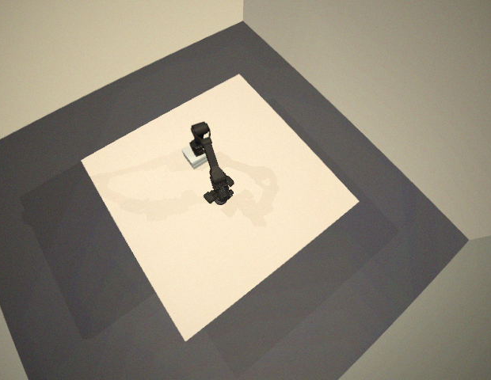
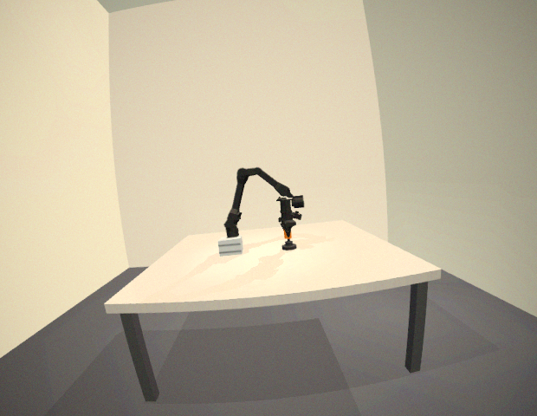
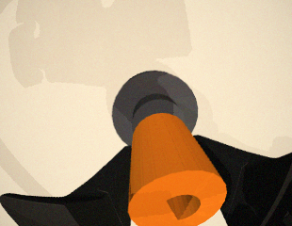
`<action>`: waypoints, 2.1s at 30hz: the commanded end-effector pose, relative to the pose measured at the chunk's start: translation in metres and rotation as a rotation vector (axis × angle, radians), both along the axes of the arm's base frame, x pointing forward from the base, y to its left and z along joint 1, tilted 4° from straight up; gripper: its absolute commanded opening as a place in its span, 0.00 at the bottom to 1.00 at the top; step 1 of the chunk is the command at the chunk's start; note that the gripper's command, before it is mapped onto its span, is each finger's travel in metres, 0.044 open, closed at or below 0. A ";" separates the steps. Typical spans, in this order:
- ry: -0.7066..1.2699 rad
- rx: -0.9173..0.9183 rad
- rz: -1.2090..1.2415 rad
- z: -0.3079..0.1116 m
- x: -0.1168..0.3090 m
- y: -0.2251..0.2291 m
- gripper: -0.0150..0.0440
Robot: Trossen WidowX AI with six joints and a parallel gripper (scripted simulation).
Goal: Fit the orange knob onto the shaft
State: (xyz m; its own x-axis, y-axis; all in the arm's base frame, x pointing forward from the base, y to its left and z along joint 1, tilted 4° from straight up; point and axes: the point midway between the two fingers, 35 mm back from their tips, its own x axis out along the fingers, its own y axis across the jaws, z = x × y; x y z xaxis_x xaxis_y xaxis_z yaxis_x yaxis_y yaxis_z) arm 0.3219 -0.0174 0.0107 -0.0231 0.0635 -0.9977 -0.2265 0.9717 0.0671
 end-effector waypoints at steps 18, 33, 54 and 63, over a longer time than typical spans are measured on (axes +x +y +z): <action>-0.019 0.000 0.178 -0.001 0.005 -0.001 0.25; -0.019 0.000 0.178 -0.002 0.003 -0.001 0.25; -0.032 0.004 0.387 0.002 0.003 0.000 0.25; -0.032 0.004 0.387 -0.002 0.004 -0.001 0.25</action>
State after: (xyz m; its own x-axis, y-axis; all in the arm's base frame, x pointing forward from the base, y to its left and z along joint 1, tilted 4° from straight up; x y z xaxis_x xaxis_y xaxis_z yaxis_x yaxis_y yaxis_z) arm 0.3254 -0.0178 0.0101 -0.0172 0.0628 -0.9979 -0.5744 0.8163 0.0613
